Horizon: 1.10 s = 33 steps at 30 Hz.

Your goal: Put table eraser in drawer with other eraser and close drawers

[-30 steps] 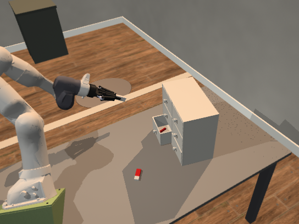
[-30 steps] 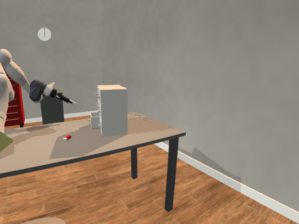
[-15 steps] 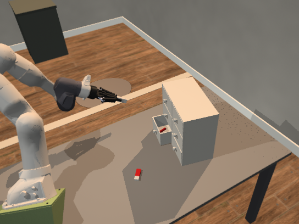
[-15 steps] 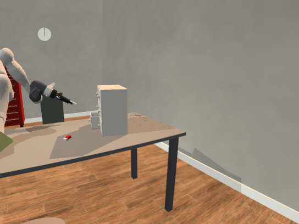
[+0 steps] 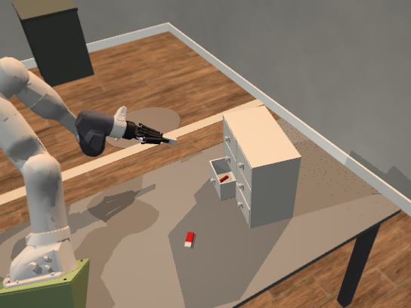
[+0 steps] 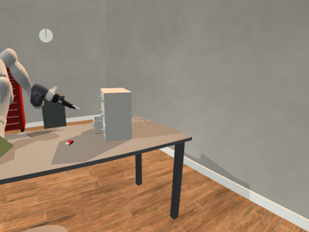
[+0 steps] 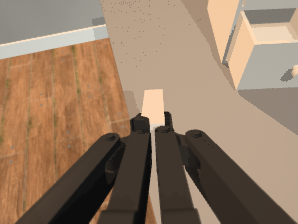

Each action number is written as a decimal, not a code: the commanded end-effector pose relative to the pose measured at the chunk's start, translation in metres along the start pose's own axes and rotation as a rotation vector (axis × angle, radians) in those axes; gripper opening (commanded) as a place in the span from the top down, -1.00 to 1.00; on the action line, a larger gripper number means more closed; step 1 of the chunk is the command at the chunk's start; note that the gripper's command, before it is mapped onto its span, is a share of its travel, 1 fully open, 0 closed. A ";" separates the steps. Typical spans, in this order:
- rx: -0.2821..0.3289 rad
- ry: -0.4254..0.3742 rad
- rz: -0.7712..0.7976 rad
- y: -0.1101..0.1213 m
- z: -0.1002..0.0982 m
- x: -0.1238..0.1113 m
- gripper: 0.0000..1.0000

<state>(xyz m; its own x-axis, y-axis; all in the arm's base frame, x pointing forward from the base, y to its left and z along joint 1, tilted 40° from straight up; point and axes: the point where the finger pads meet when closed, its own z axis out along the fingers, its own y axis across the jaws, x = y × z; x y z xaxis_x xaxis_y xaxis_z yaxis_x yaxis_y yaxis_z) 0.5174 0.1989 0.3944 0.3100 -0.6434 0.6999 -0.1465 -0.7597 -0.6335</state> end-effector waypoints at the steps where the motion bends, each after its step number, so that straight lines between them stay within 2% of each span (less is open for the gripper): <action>1: 0.009 0.010 0.012 0.003 0.001 0.001 1.00; 14: 0.009 0.010 0.012 0.023 0.010 -0.003 1.00; 33: 0.009 0.010 0.012 0.068 0.030 -0.012 1.00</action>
<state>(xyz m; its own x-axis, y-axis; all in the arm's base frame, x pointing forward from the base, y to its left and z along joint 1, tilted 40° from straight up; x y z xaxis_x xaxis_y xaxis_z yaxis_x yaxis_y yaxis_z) 0.5305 0.1597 0.3330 0.3152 -0.6289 0.7107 -0.1549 -0.7729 -0.6153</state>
